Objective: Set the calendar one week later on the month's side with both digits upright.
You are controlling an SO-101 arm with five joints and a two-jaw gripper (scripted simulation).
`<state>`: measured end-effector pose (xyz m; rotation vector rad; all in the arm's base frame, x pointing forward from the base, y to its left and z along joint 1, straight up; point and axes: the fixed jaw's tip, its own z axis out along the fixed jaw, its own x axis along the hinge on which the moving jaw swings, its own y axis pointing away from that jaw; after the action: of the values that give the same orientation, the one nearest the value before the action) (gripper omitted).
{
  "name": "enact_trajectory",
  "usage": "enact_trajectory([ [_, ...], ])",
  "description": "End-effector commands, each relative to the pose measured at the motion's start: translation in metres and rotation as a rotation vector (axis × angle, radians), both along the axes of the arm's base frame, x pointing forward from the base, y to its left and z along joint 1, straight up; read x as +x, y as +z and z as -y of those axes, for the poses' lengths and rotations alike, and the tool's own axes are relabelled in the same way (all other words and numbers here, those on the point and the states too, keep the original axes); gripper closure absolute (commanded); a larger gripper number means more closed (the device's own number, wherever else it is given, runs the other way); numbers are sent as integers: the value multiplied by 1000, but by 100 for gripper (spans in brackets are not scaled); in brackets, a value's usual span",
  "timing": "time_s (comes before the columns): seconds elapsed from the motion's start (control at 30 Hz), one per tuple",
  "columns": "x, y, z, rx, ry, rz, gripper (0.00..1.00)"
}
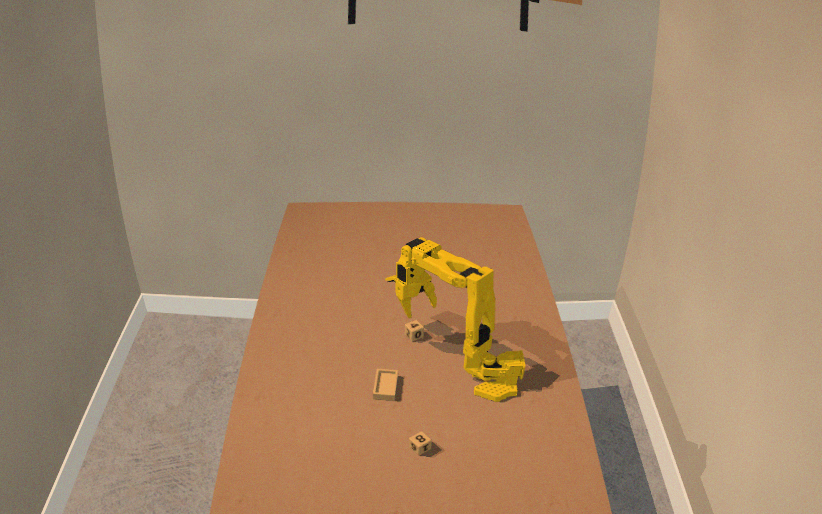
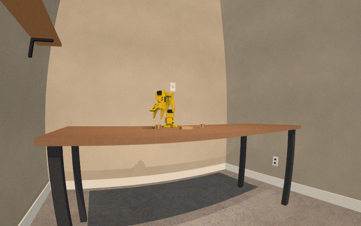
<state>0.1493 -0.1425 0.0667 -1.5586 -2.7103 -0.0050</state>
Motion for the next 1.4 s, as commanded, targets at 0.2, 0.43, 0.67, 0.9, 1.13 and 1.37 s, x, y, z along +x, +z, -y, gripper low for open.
enact_trajectory([
  [0.2,9,41,6,-158,-1,158,65],
  [0.43,8,70,6,-267,-1,266,65],
  [0.67,5,99,2,-380,-1,378,65],
  [0.9,4,104,1,-400,-1,399,65],
  [1.13,4,104,1,-402,6,397,65],
  [1.37,3,103,1,-412,60,386,65],
])
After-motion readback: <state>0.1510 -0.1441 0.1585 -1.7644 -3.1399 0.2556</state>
